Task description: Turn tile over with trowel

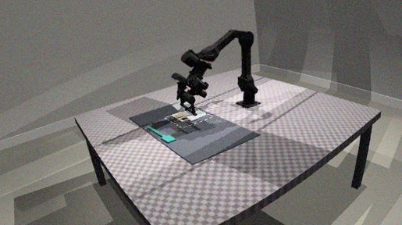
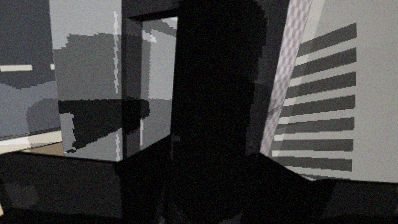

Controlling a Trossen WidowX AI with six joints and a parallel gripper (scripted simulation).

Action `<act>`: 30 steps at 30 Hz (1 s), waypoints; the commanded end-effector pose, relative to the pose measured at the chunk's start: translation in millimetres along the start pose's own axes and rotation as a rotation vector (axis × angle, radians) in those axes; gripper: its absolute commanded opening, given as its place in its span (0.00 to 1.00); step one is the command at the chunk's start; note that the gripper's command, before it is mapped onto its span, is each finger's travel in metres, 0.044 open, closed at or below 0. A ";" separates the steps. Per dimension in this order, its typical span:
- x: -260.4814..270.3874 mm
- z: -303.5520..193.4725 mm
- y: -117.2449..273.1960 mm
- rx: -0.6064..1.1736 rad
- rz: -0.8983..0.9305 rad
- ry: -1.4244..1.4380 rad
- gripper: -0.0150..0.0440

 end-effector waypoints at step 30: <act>12.5 -196.7 -19.1 -0.040 -0.028 -0.016 0.25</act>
Point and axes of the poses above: the point midway between the two fingers, 35 mm back from their tips, its own y axis back along the fingers, its own x axis across the jaws, z = x × y, the point moved 6 cm from there along y, back along the fingers, and after that the axes turned 3 degrees about -y, right-handed, at the moved point
